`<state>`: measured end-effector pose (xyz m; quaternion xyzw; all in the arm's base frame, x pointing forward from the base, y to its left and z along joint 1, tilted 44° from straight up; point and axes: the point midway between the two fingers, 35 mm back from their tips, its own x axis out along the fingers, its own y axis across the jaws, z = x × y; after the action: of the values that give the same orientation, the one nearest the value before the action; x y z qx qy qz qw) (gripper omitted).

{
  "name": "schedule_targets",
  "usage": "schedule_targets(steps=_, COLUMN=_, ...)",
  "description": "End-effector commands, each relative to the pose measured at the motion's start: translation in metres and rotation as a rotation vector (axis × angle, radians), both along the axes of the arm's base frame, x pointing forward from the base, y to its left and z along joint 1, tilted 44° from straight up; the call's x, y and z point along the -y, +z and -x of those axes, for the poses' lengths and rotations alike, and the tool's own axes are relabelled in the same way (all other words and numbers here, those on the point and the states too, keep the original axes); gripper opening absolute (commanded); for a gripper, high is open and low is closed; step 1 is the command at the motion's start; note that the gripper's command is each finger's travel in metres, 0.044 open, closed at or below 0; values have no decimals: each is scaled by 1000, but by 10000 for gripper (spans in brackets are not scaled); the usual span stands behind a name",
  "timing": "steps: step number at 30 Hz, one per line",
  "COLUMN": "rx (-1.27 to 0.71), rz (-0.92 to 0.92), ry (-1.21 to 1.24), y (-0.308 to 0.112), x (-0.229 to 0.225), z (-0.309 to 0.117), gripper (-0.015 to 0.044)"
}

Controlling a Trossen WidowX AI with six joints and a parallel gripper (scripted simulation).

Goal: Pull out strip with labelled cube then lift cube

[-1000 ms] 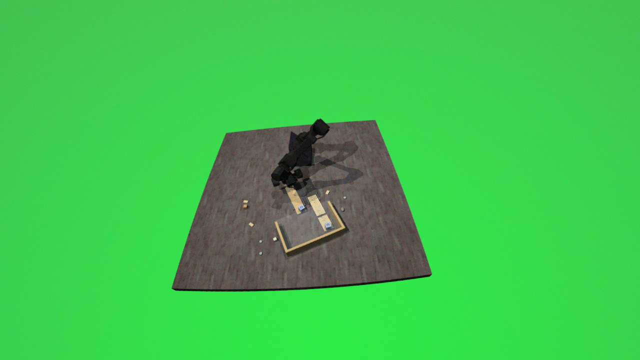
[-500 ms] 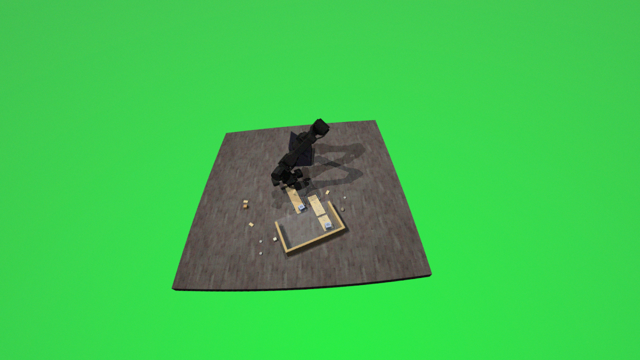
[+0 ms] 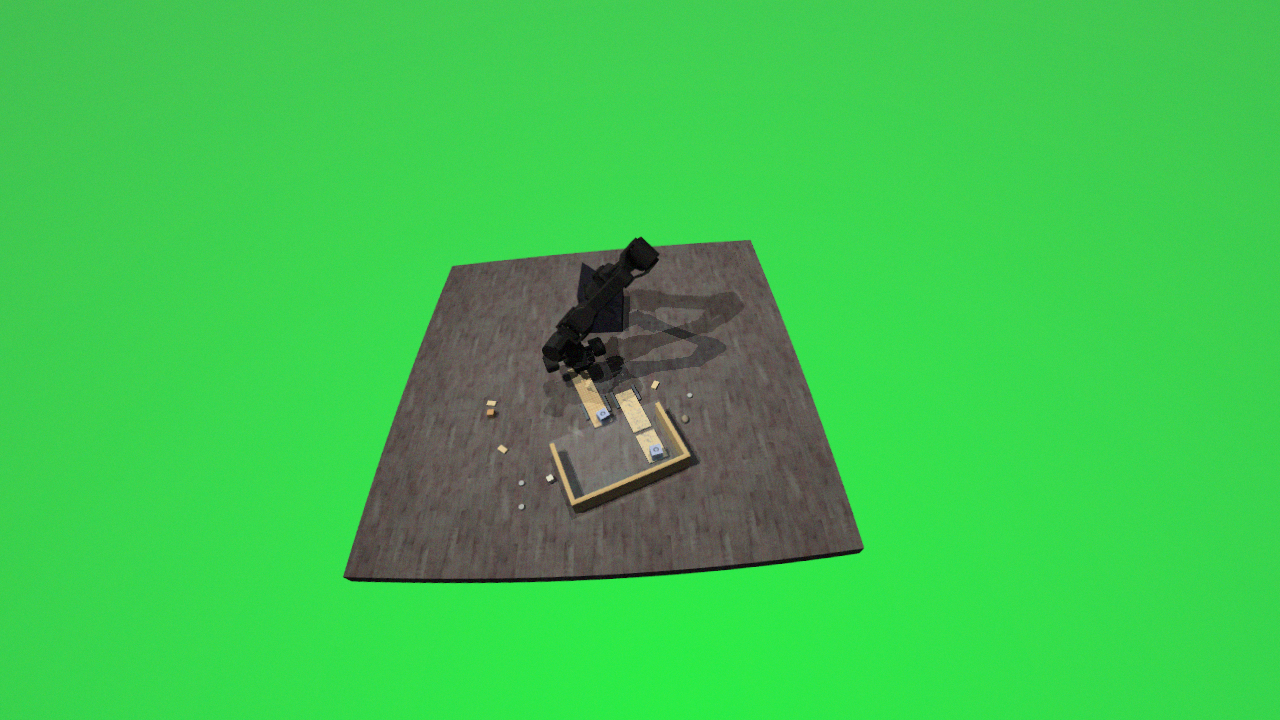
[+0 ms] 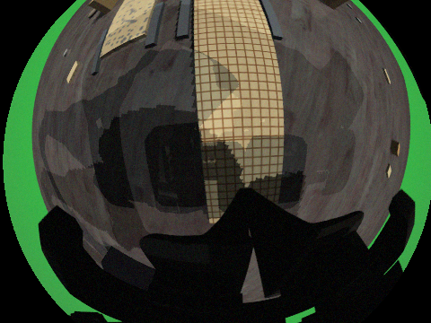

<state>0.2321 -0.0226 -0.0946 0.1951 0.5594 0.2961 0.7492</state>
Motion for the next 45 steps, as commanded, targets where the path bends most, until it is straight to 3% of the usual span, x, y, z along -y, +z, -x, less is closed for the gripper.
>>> schedule_targets(steps=1, rx=-22, rz=-6, ry=10, y=-3, x=-5, z=7, gripper=0)
schedule_targets(steps=8, rx=-20, rz=-3, ry=9, y=28, x=27, z=6, gripper=0)
schedule_targets(steps=15, rx=-22, rz=-4, ry=10, y=29, x=28, z=9, gripper=0)
schedule_targets(steps=20, rx=118, rz=35, ry=161, y=36, x=23, z=-11, gripper=131)
schedule_targets(steps=32, rx=123, rz=35, ry=165, y=48, x=19, z=-43, gripper=440)
schedule_targets(steps=45, rx=125, rz=35, ry=165, y=65, x=17, z=-78, gripper=440)
